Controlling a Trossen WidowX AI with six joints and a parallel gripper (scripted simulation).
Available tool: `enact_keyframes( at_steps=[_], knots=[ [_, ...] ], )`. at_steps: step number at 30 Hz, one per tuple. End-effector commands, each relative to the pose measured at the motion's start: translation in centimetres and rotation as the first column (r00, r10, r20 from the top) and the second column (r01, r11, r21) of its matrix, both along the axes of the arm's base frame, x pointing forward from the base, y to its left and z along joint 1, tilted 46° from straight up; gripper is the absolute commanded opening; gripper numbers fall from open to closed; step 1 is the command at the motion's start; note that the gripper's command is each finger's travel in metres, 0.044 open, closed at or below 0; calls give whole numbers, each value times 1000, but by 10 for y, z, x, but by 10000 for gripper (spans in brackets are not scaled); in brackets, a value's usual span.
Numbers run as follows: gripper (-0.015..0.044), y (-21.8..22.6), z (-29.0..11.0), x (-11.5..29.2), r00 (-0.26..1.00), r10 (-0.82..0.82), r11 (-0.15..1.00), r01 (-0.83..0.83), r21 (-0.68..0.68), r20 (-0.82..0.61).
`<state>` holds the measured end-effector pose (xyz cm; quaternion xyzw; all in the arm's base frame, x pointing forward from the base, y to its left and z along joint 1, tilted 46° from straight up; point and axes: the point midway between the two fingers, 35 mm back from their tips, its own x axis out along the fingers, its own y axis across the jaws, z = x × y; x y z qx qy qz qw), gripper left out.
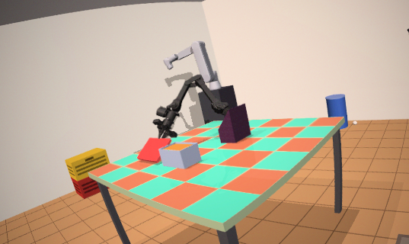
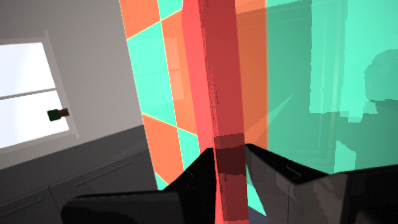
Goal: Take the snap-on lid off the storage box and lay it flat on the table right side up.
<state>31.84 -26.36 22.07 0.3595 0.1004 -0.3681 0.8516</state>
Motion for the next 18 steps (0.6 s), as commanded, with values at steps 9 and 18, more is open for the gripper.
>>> enact_keyframes(
  at_steps=[9,18],
  knots=[
    [0,-6,-5,1,1000,12,1000,-12,-5,5],
    [0,-11,-10,0,1000,12,1000,-12,-5,5]
  ],
)
